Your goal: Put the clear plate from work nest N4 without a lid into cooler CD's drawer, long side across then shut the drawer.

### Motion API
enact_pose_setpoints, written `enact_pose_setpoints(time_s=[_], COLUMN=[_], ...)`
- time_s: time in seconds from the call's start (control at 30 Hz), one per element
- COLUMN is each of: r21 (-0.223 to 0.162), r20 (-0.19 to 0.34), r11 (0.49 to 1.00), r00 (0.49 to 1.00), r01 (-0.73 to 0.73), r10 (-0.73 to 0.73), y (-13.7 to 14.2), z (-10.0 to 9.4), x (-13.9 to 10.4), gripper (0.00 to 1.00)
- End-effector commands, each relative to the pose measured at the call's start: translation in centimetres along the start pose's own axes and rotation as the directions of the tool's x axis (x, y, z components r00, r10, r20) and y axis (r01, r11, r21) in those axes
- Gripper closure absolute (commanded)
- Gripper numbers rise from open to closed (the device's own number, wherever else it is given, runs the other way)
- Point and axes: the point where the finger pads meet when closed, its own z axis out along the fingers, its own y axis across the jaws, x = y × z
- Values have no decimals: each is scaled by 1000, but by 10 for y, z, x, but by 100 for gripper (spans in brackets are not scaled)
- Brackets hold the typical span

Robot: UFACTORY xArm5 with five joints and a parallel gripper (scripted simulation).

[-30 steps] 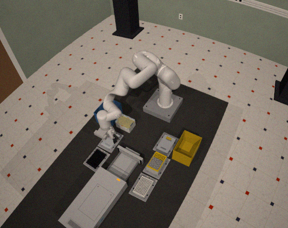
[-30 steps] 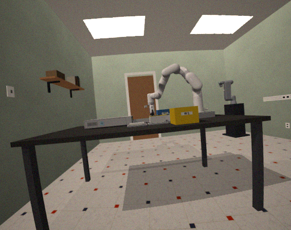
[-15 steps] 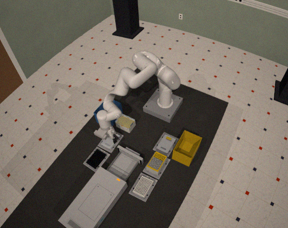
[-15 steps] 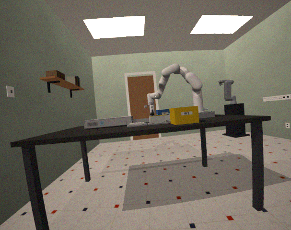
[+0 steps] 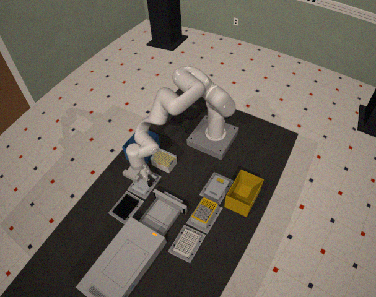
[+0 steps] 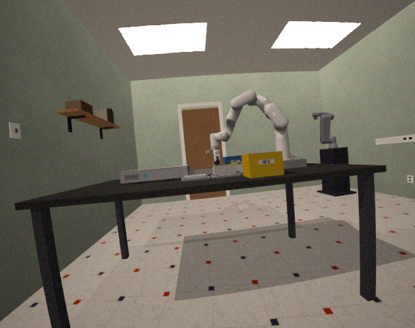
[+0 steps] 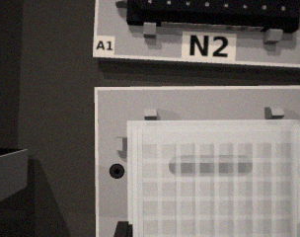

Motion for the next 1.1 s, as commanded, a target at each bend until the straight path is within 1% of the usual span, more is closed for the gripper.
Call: enact_pose_setpoints(time_s=[0.0,0.37,1.07], r21=[-9,-9,-9], r20=[-1,-1,-1], r11=[1000,1000,1000], r00=[1000,1000,1000], r01=[0,0,0], r10=[0,0,0], y=[1,1,1], z=[-2,-2,-14], x=[2,2,2], gripper=[100,100,100])
